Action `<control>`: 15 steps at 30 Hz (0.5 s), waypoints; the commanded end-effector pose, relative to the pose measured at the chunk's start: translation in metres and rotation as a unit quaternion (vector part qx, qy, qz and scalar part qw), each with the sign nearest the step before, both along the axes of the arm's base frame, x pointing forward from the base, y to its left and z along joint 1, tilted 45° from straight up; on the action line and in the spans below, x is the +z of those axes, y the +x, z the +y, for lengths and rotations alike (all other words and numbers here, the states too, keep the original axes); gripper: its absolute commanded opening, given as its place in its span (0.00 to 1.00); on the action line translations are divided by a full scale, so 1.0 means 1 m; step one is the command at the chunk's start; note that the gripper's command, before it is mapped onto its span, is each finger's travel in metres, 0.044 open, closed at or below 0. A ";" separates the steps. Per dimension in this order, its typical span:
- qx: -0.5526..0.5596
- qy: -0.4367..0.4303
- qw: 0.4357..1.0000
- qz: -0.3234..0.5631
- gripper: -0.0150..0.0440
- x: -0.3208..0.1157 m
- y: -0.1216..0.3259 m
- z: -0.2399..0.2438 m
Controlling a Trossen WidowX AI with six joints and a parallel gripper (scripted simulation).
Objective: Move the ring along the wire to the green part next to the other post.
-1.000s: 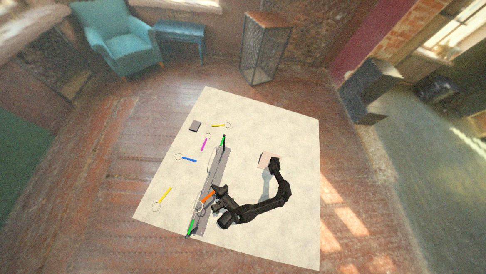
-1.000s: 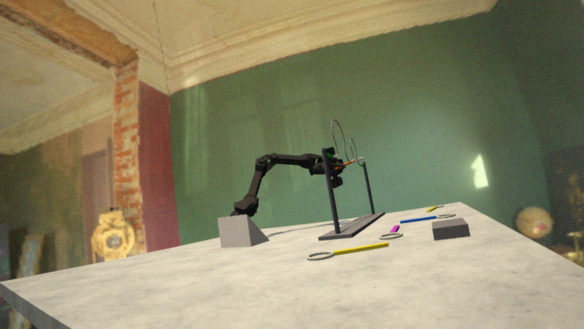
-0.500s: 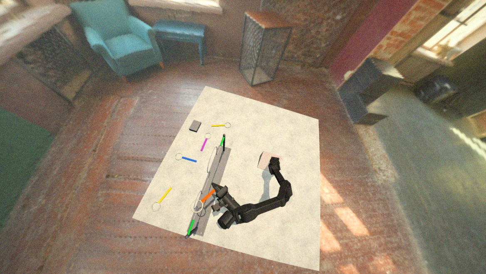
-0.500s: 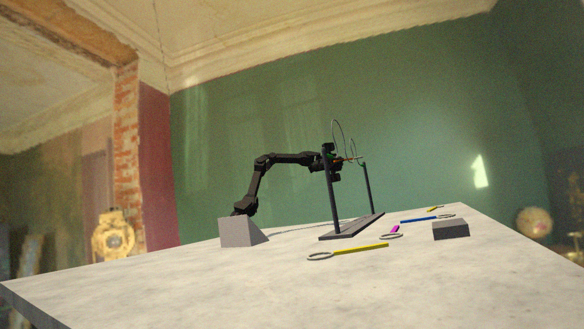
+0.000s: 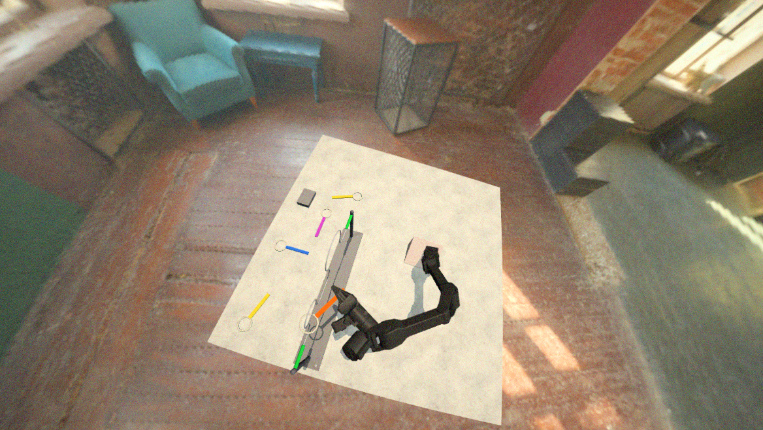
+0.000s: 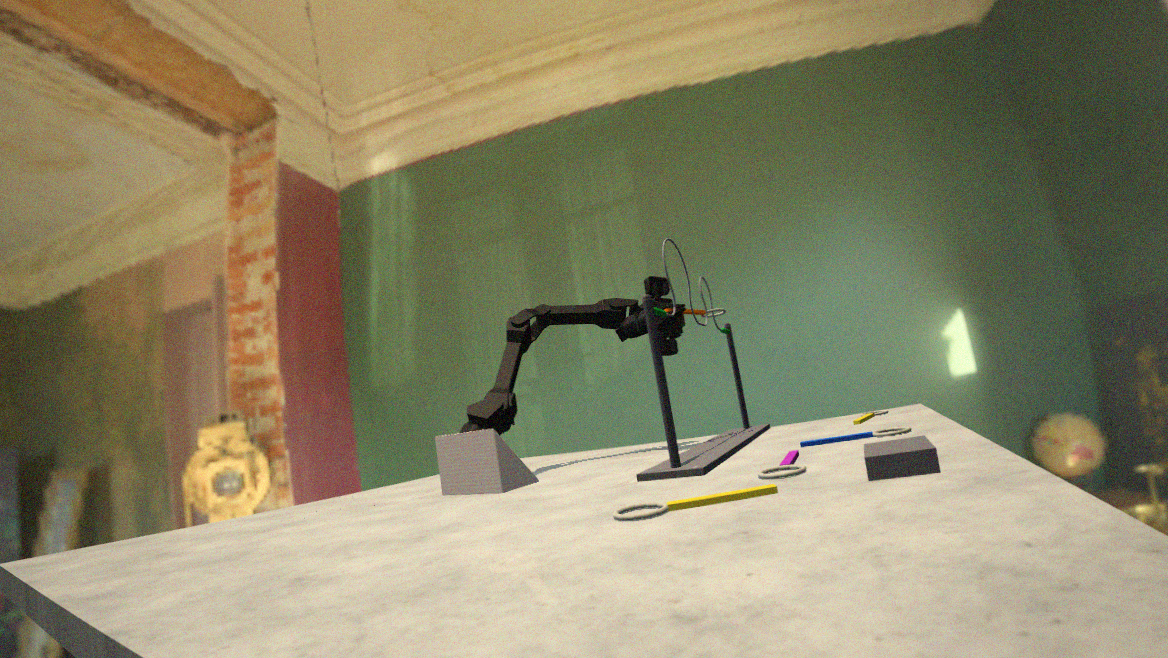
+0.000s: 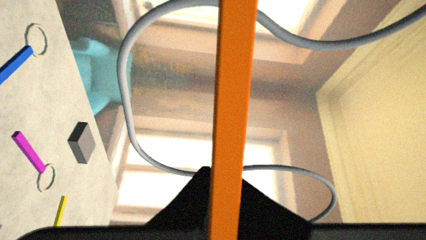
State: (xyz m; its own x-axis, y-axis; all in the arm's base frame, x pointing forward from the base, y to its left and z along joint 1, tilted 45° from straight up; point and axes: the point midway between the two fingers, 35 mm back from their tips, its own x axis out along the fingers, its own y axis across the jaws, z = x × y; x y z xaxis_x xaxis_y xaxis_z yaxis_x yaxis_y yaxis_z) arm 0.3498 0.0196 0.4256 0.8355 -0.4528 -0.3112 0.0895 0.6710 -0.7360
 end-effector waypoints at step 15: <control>-0.005 -0.082 0.997 0.007 0.00 0.027 -0.005 -0.019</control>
State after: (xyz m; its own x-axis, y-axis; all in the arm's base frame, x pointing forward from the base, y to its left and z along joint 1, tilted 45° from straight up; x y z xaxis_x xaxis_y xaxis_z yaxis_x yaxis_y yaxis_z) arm 0.3467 0.0054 0.4455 0.8296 -0.4934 -0.2614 0.0752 0.5627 -0.8233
